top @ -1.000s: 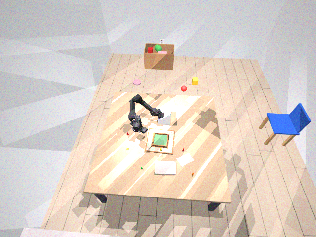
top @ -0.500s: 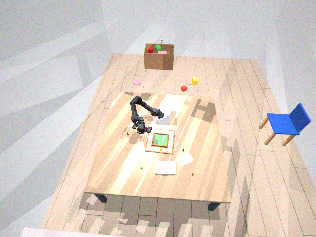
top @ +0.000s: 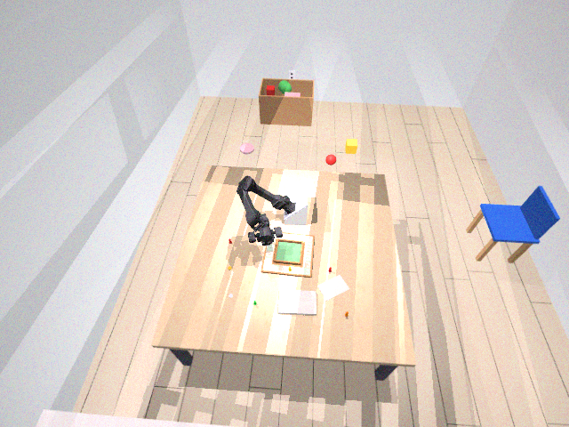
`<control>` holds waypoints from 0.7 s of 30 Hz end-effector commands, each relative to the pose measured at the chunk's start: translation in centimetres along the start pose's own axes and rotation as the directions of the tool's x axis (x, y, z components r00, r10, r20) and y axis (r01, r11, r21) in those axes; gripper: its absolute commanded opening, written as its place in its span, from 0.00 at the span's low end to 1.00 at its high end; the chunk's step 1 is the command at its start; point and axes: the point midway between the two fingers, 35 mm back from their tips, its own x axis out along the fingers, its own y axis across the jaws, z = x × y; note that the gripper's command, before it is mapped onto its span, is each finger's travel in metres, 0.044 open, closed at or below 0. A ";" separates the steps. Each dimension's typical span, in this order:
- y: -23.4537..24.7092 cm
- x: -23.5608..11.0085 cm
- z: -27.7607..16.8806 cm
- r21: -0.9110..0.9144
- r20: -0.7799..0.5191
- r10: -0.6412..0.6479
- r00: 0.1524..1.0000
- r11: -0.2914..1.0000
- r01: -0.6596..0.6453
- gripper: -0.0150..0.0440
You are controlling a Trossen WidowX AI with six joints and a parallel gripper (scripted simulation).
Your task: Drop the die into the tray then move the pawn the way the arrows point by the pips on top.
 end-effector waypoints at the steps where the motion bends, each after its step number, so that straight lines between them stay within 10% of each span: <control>1: 1.8 0.5 0.7 -0.167 -0.006 0.005 1.000 0.986 -0.006 0.25; 21: 8.7 1.9 2.5 -0.755 -0.010 -0.001 1.000 0.655 -0.007 0.25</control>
